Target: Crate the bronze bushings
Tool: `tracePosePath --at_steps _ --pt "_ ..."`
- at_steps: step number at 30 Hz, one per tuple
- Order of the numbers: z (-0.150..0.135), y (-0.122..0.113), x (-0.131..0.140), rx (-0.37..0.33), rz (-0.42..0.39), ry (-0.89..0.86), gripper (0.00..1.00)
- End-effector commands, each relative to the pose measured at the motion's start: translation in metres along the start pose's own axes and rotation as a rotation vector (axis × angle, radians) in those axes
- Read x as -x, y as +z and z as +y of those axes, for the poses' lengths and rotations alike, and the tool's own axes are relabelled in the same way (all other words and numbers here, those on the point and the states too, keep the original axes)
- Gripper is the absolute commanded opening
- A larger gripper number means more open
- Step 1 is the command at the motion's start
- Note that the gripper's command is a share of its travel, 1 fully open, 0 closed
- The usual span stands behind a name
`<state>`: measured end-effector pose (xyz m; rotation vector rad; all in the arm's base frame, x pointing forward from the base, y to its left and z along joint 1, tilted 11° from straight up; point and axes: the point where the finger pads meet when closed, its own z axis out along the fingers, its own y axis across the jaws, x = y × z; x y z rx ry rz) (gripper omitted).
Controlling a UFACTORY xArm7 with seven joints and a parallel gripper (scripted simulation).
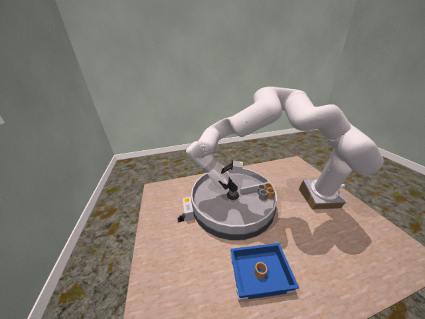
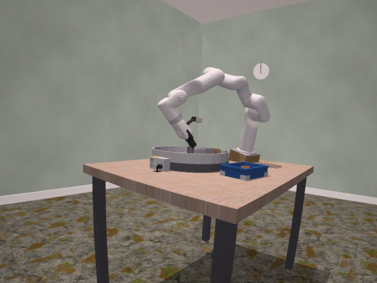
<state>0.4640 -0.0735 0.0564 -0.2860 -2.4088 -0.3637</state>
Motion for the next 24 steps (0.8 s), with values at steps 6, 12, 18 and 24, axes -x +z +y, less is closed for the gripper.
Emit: tracePosePath --at_steps 6,12,18,24 --pt "-0.0002 -0.0006 0.0015 0.000 -0.005 0.000 0.00" --pt "-0.0002 0.0002 0.0023 0.000 -0.005 0.000 0.00" --pt "-0.0002 0.0003 0.0023 0.000 -0.005 0.000 0.00" --pt "-0.0002 0.0003 0.0023 0.000 -0.005 0.000 0.00"
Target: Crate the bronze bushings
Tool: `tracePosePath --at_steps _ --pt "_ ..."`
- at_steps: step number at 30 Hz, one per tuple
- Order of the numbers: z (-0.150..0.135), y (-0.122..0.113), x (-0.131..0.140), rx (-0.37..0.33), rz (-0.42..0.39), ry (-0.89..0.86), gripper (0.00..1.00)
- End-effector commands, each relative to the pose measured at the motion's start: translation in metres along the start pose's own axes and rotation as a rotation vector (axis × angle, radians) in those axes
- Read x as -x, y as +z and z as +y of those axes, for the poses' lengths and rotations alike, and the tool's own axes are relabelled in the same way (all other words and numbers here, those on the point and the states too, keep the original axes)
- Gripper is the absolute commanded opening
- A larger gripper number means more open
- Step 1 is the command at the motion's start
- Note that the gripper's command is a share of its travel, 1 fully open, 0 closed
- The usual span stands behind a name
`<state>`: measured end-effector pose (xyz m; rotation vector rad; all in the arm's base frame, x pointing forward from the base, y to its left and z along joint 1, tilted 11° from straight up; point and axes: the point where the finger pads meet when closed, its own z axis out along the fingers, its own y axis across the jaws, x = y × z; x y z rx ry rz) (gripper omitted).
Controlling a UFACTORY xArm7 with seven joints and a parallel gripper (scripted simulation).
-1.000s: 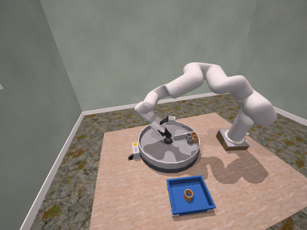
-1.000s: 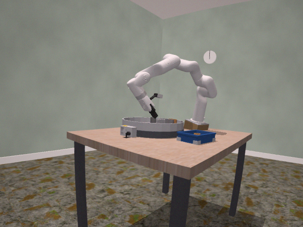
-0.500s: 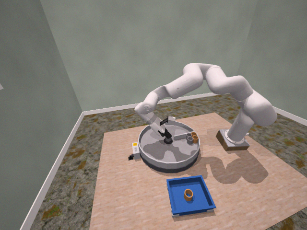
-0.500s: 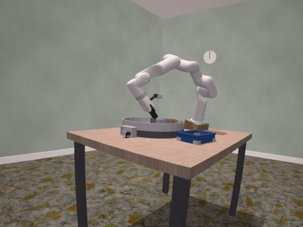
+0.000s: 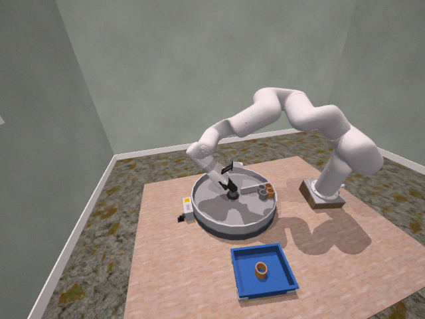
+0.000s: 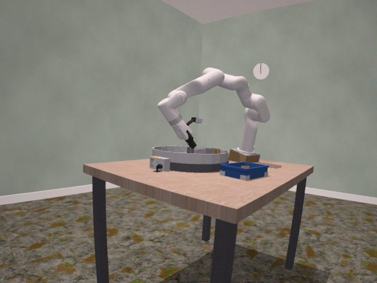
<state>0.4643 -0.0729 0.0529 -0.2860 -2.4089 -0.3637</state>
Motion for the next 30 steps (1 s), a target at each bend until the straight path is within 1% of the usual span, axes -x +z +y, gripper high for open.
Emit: tracePosePath --at_steps 1,3,4,30 --pt "-0.0001 -0.0023 -0.0001 0.000 -0.005 0.000 0.00" --pt "-0.0001 -0.0023 -0.0001 0.000 -0.005 0.000 0.00" --pt "-0.0001 -0.0023 -0.0001 0.000 -0.005 0.000 0.11" --pt "-0.0001 -0.0023 -0.0001 0.000 -0.005 0.000 0.11"
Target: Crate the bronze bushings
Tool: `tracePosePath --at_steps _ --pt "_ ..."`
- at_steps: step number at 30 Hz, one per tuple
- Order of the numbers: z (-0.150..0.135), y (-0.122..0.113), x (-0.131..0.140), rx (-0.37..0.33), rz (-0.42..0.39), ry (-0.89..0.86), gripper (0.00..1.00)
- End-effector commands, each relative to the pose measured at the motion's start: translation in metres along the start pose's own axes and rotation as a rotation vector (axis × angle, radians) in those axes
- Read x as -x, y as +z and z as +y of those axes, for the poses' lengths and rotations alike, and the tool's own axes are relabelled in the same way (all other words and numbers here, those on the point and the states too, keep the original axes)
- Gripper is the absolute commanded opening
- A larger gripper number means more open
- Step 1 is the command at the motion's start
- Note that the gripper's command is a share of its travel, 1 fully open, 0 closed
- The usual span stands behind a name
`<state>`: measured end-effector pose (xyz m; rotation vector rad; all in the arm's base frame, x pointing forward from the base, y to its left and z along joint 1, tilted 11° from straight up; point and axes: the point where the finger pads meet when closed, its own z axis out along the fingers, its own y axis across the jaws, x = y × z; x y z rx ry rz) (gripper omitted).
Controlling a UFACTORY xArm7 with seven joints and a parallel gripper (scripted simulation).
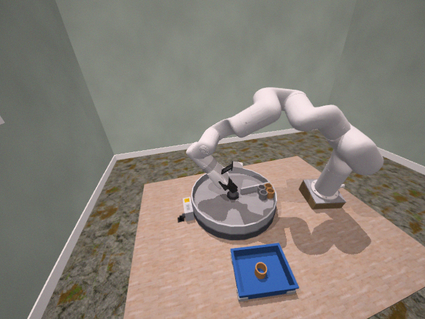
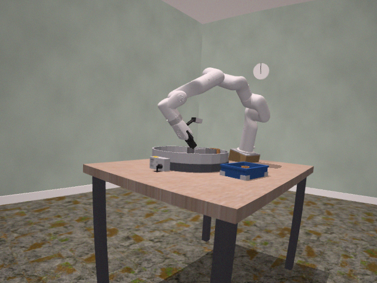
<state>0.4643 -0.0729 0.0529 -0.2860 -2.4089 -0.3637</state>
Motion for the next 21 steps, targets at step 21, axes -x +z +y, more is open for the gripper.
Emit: tracePosePath --at_steps 21 --pt "0.000 -0.026 -0.021 0.000 -0.005 0.000 0.11"
